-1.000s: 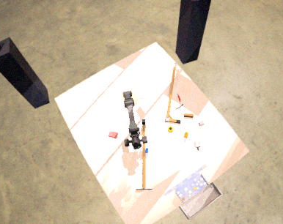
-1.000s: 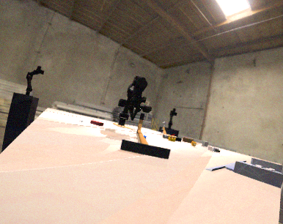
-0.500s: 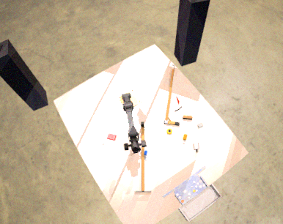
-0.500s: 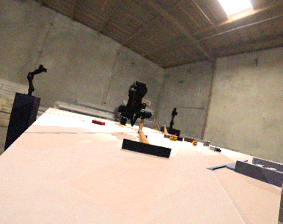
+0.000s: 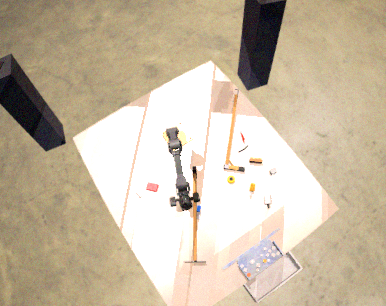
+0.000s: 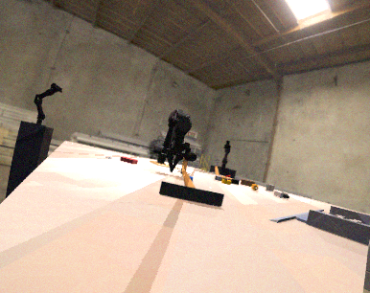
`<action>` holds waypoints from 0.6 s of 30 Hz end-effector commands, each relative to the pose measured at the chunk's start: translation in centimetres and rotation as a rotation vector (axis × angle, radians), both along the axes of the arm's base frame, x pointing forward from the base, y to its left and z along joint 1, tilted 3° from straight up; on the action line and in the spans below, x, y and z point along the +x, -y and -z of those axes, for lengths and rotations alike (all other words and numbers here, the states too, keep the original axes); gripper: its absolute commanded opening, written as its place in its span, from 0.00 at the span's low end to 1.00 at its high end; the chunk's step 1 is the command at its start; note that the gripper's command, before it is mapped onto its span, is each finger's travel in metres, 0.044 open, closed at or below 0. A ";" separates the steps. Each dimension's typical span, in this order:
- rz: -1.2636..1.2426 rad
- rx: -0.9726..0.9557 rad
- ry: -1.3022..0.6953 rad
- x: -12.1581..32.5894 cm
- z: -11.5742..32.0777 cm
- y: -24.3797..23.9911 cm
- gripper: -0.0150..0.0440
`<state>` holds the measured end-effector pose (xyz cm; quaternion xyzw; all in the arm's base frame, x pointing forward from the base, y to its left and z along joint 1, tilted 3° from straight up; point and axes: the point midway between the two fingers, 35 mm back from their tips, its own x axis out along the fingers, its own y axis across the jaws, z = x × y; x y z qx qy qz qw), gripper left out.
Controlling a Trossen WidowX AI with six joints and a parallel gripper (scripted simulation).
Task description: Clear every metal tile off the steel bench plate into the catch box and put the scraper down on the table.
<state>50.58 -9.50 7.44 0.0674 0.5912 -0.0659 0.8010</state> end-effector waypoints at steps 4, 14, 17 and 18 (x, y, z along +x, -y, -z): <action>-0.005 0.001 -0.006 0.2 0.5 -0.4 0.25; -0.004 0.001 -0.004 0.7 0.4 -1.3 0.25; -0.004 0.002 -0.004 0.9 0.4 -1.5 0.25; -0.004 0.002 -0.004 0.9 0.4 -1.6 0.25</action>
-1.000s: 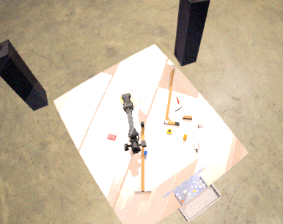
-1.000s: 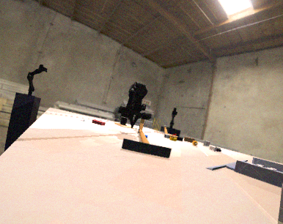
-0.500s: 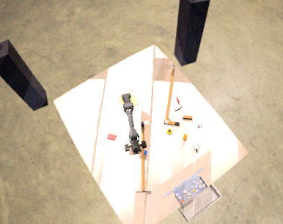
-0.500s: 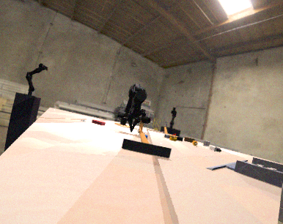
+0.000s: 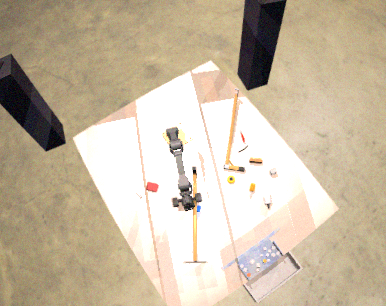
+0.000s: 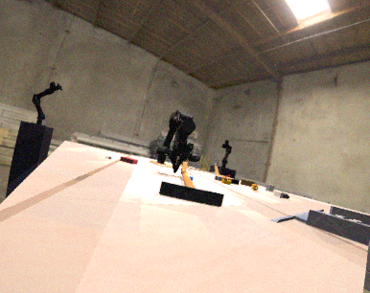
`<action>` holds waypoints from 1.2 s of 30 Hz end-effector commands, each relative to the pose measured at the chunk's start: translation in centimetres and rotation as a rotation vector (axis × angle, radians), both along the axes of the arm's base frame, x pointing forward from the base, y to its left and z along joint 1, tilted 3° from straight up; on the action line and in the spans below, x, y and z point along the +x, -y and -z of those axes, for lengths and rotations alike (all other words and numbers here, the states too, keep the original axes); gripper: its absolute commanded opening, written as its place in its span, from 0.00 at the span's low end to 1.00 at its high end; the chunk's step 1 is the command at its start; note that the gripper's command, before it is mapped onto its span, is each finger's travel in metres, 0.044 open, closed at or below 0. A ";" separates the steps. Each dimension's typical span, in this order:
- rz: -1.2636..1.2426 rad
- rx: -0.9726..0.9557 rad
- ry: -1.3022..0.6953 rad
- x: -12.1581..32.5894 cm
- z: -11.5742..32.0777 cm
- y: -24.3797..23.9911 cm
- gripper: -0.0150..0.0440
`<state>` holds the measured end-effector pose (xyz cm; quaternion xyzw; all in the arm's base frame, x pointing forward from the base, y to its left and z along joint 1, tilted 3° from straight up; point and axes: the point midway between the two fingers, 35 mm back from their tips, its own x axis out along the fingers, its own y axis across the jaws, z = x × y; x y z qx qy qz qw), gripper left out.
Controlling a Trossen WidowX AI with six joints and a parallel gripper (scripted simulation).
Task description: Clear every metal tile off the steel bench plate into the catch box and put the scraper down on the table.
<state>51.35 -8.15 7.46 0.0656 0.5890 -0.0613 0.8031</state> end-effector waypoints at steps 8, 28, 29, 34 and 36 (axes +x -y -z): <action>0.006 0.000 -0.009 0.5 0.4 -1.0 0.25; 0.006 0.002 -0.006 1.3 0.2 -2.8 0.25; 0.006 0.002 -0.006 1.4 0.2 -2.8 0.25; 0.006 0.002 -0.005 1.6 0.2 -3.3 0.25; 0.006 0.003 -0.005 1.6 0.2 -3.5 0.25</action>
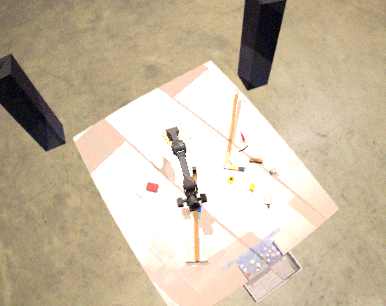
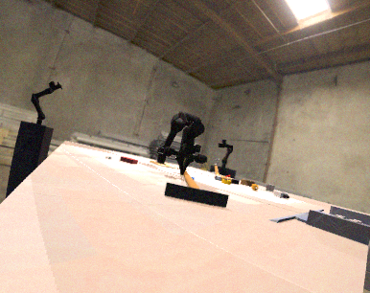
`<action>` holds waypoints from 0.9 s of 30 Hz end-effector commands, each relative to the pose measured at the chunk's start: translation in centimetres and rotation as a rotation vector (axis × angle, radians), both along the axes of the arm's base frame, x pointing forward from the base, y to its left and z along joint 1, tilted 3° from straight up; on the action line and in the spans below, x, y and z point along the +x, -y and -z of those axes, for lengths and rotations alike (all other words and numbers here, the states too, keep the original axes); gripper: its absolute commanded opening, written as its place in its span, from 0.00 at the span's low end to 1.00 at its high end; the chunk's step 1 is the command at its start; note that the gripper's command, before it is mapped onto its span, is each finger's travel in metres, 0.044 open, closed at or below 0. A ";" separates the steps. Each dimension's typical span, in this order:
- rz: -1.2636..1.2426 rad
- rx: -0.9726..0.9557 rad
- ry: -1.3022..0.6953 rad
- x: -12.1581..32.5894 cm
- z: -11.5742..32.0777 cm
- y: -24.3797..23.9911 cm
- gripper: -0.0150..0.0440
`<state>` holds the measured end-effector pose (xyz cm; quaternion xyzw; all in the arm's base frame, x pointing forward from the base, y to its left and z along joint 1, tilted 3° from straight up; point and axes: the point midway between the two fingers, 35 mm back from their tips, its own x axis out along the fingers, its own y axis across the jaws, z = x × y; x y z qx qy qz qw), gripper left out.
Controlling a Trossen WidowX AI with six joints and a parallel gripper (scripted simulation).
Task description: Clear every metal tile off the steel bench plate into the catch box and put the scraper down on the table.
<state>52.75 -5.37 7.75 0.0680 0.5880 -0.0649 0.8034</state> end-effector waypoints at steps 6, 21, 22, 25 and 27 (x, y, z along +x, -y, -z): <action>-0.002 0.004 -0.005 0.5 0.4 -1.2 0.25; -0.002 0.005 -0.003 1.0 0.3 -2.6 0.25; -0.002 0.005 -0.003 1.0 0.3 -2.7 0.25; -0.002 0.006 -0.002 1.1 0.3 -3.0 0.25; -0.001 0.006 -0.002 1.2 0.3 -3.2 0.25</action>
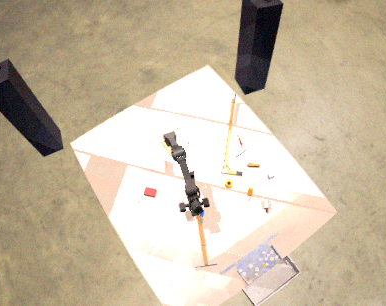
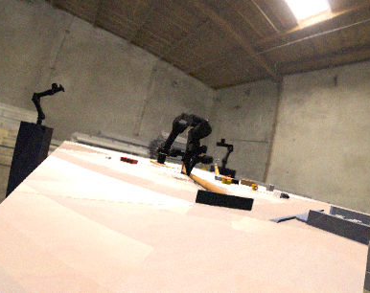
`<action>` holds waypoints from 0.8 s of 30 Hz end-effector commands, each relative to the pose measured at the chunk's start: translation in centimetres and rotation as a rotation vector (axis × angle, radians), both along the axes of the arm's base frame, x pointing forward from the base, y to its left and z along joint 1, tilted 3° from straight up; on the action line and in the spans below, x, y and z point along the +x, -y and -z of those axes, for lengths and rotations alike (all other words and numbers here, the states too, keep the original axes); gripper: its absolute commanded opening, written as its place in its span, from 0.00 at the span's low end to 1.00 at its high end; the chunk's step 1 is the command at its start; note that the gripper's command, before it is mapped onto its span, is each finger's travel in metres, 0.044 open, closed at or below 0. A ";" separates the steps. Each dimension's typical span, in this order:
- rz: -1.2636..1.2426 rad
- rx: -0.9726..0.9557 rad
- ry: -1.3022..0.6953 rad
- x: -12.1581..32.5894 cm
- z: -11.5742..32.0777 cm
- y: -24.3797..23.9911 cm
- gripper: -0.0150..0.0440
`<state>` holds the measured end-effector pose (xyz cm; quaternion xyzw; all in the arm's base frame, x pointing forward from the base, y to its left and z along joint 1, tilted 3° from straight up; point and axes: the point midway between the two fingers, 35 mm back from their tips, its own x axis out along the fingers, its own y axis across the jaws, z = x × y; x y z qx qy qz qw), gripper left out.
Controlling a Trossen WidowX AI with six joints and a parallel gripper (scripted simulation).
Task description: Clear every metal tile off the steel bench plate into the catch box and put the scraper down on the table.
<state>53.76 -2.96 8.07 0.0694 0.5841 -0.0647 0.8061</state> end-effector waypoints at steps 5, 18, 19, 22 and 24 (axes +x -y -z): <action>-0.003 0.005 -0.010 0.3 0.6 -1.3 0.25; -0.002 0.007 -0.008 0.6 0.5 -2.5 0.25; -0.002 0.007 -0.008 0.7 0.5 -2.6 0.25; -0.002 0.007 -0.007 0.8 0.5 -2.9 0.25; -0.002 0.007 -0.007 0.8 0.5 -3.1 0.25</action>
